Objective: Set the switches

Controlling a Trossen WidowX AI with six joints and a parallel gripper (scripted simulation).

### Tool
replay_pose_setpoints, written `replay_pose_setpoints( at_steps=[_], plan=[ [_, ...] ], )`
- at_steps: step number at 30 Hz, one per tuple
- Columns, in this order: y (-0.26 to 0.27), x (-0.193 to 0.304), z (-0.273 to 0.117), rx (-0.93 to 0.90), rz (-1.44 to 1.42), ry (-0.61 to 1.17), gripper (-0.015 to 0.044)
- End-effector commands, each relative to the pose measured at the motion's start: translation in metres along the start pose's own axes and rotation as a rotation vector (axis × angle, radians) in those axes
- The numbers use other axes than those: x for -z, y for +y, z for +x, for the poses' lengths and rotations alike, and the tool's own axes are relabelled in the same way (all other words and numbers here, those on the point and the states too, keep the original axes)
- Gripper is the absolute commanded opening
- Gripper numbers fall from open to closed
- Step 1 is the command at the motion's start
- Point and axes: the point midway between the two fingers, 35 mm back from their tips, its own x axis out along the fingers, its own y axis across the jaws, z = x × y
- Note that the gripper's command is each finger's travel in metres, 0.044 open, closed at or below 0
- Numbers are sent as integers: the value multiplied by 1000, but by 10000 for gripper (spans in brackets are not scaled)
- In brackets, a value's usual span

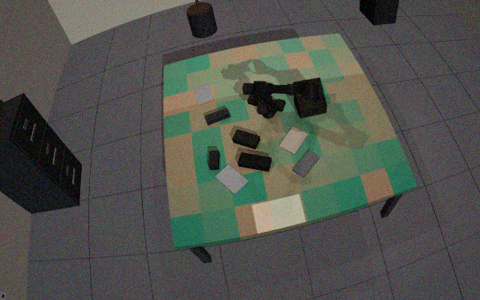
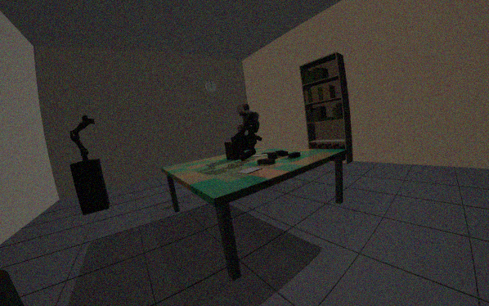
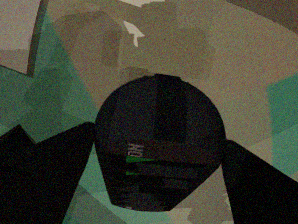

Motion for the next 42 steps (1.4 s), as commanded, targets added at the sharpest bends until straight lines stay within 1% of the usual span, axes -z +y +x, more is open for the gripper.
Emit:
replay_pose_setpoints(
  at_steps=[1,42],
  plan=[
    [0,5,-3,1,2,-8,335],
    [0,34,-23,2,3,-93,335]
  ],
)
